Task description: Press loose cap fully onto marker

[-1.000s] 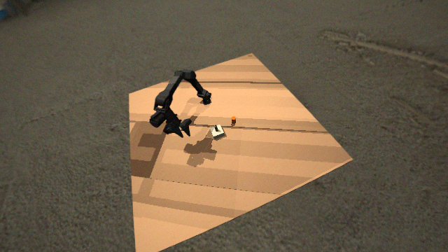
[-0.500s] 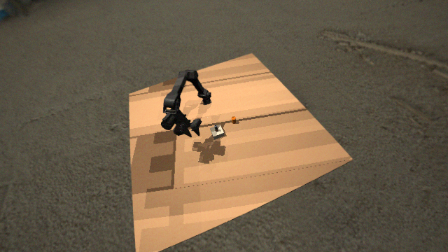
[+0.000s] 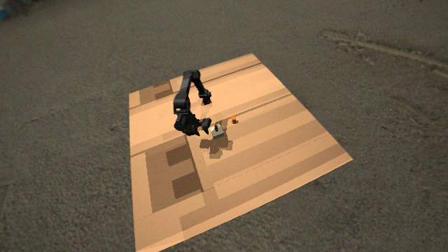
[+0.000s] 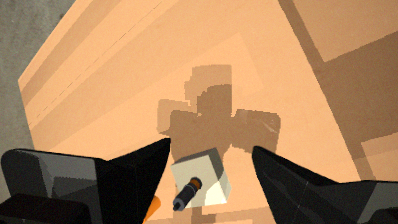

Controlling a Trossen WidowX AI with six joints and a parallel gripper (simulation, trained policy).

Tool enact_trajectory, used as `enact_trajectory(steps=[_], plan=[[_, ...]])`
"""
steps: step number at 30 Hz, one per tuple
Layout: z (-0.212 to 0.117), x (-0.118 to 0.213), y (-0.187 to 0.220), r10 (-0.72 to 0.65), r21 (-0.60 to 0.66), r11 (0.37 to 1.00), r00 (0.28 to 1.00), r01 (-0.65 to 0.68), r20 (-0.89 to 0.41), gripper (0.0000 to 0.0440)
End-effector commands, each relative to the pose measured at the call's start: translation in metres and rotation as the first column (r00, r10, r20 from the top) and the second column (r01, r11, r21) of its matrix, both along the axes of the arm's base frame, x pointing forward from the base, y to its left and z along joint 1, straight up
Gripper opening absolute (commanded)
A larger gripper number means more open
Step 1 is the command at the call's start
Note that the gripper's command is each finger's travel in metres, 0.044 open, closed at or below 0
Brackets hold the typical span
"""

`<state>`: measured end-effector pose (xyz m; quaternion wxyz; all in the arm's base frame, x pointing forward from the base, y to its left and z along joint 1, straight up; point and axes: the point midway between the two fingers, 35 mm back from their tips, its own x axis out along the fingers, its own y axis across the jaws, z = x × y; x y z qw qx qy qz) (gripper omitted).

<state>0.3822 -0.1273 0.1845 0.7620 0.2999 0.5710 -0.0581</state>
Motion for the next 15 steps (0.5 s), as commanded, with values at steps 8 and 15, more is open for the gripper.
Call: enact_trajectory(steps=[8, 15], plan=[[-0.004, 0.004, 0.032, 0.047, -0.021, 0.999, 0.997, -0.049, -0.055, 0.031], [-0.007, 0.006, 0.053, 0.079, -0.035, 0.996, 0.993, -0.083, -0.087, 0.0312]])
